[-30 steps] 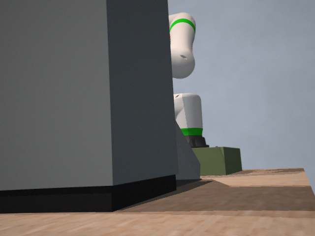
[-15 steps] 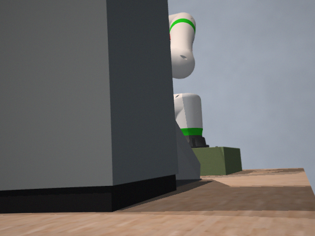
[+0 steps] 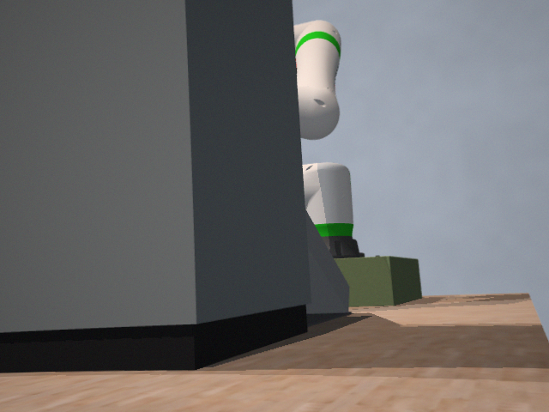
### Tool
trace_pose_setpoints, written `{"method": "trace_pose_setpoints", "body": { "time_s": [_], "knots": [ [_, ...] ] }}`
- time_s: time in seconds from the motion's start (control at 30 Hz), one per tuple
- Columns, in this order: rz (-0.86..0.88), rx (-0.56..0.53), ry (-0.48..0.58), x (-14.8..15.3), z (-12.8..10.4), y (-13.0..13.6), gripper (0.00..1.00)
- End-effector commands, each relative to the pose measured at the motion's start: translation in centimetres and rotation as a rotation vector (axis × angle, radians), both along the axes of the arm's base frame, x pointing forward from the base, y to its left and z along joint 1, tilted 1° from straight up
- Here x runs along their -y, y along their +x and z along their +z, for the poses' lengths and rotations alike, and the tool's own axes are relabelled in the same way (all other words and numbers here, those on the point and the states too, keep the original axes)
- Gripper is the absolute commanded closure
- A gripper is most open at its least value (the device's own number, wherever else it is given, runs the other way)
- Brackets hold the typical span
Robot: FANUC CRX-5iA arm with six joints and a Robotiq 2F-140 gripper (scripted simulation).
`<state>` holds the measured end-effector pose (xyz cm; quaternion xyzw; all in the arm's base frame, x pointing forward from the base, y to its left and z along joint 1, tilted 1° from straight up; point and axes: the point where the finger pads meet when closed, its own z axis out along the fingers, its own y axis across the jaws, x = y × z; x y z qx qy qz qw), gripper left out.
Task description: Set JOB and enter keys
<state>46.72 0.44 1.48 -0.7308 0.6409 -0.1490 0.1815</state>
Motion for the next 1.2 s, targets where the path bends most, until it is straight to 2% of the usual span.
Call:
{"method": "trace_pose_setpoints", "body": {
  "time_s": [0.0,1.17],
  "knots": [
    [0.000,0.001,0.000,-0.02,-0.14,0.10,1.00],
    [0.000,0.001,0.000,-0.07,-0.76,0.42,1.00]
  ]
}}
